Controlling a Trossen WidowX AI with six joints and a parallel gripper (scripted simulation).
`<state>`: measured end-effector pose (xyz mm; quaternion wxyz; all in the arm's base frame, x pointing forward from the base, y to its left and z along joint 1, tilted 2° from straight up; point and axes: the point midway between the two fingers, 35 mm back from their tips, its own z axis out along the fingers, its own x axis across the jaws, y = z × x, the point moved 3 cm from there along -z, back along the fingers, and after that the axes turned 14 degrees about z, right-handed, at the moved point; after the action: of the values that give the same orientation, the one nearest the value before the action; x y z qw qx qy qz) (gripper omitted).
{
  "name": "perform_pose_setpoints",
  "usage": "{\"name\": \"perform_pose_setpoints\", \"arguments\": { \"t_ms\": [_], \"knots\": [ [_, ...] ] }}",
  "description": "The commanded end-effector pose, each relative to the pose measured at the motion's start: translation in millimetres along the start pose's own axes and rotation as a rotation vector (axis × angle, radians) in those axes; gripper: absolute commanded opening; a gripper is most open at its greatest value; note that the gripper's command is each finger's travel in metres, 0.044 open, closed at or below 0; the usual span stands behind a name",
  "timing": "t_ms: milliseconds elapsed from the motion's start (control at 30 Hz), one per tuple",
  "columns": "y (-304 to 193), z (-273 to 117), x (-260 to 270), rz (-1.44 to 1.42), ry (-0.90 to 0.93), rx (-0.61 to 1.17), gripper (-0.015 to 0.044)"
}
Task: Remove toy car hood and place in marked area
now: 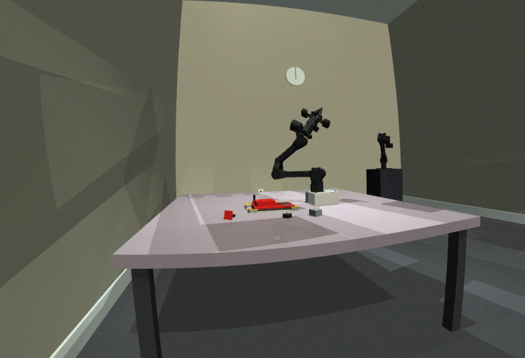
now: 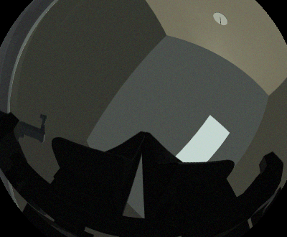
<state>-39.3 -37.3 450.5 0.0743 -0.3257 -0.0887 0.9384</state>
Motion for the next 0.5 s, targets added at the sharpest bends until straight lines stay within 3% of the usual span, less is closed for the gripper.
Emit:
{"name": "perform_pose_setpoints", "arguments": {
  "t_ms": [0, 467],
  "knots": [
    [-1, 1, 1, 0.002, 0.005, 0.005, 0.0026],
    [-90, 25, 69, 0.201, 0.299, 0.481, 0.0394]
  ]
}}
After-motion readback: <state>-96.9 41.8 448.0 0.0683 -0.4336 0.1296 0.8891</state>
